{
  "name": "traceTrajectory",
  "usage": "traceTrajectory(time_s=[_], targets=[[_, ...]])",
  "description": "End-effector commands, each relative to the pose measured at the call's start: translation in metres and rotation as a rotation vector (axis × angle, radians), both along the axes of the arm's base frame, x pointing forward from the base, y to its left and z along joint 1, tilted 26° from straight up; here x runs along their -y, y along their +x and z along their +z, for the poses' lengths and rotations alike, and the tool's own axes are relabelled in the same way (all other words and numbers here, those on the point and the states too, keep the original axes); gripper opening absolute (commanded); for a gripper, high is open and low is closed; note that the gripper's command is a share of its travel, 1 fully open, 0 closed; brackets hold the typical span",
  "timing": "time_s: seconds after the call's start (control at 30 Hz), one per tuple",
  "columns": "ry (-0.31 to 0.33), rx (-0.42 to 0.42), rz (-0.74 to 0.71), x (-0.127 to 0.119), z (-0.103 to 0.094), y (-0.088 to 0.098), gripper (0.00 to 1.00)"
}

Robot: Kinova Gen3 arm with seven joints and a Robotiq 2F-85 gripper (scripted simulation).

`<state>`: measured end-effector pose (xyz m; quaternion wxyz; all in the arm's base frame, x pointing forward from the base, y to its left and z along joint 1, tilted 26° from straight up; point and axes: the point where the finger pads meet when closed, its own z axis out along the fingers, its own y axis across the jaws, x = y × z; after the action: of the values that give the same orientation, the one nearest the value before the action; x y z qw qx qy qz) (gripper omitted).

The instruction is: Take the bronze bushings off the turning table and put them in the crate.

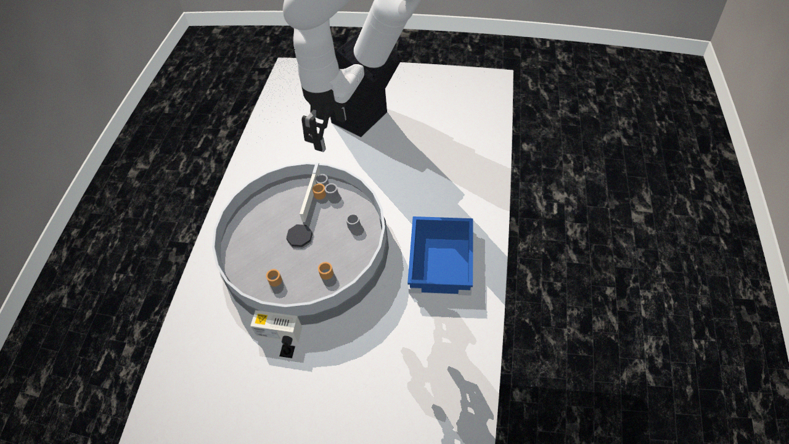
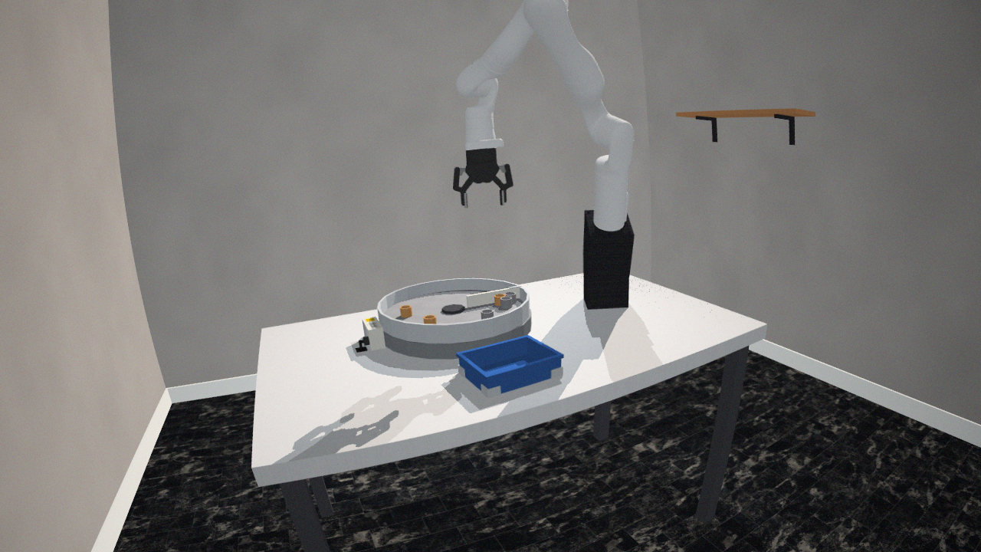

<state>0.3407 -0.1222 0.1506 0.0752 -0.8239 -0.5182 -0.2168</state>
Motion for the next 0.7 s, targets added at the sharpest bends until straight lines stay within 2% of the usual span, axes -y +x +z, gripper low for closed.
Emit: traceTrajectory(time_s=[0.0, 0.1, 0.27, 0.67], targets=[[0.0, -0.003, -0.006, 0.002, -0.001, -0.001, 1.0], [0.0, -0.003, -0.006, 0.002, -0.001, -0.001, 1.0], [0.0, -0.002, -0.006, 0.017, -0.043, -0.029, 1.0], [0.0, -0.002, -0.006, 0.017, -0.043, -0.029, 1.0]])
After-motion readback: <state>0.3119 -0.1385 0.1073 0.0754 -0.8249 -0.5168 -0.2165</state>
